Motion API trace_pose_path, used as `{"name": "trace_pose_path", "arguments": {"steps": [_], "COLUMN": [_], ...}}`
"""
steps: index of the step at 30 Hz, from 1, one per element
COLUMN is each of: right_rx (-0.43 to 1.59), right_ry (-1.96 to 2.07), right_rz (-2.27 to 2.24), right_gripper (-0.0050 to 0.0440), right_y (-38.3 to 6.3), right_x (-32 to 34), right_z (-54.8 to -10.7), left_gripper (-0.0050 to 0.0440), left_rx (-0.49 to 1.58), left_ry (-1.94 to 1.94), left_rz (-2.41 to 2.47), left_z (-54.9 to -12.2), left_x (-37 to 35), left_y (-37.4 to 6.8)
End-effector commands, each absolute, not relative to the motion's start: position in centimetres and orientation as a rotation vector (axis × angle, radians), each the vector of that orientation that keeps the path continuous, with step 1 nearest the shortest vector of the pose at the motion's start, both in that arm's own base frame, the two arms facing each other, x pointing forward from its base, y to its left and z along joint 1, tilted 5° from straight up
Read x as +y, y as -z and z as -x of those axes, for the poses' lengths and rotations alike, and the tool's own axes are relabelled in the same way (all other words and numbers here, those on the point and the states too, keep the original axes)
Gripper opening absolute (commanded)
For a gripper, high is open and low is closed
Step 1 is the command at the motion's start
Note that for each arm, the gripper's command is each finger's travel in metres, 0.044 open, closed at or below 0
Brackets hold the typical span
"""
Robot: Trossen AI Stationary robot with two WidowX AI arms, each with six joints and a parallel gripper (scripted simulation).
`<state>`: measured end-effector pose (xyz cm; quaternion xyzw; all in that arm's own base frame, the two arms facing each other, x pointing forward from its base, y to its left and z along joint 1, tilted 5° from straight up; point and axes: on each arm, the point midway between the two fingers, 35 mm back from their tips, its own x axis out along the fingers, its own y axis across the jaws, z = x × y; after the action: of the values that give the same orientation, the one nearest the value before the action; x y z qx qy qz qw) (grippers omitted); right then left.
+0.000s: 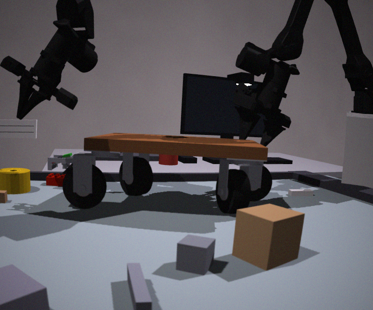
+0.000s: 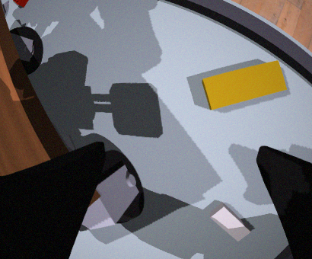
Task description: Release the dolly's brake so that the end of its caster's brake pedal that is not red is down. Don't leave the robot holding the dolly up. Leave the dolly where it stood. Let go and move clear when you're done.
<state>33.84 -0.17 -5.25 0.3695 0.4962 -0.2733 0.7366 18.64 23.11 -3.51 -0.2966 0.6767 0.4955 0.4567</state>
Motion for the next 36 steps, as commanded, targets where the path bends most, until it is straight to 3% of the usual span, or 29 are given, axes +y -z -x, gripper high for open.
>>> {"name": "trace_pose_path", "arguments": {"steps": [1, 10, 24, 31, 36], "right_rx": [1.047, 0.957, 0.816, 0.740, 0.720], "right_ry": [0.478, 0.307, 0.047, -0.020, -0.026], "right_rz": [-0.721, -0.540, -0.173, -0.067, -0.062], "right_gripper": [0.0440, 0.0440, 0.0440, 0.0440, 0.0440], "right_y": [5.6, 6.1, 5.7, 4.7, 4.3], "right_x": [0.2, 0.9, 2.6, 3.0, 3.0], "right_z": [-33.6, -32.9, -29.2, -28.3, -28.5], "left_gripper": [0.0000, 0.0000, -0.0013, -0.0050, -0.0050], "left_rx": [1.664, 1.683, 1.539, 1.455, 1.451], "left_ry": [-0.982, -0.580, 0.130, 0.320, 0.335], "left_rz": [0.625, 0.400, -0.102, -0.264, -0.278], "left_z": [-20.4, -22.5, -25.7, -26.4, -26.5], "left_x": [21.7, 18.7, 12.5, 10.6, 10.6], "left_y": [2.7, 2.8, 2.7, 2.5, 2.6]}}
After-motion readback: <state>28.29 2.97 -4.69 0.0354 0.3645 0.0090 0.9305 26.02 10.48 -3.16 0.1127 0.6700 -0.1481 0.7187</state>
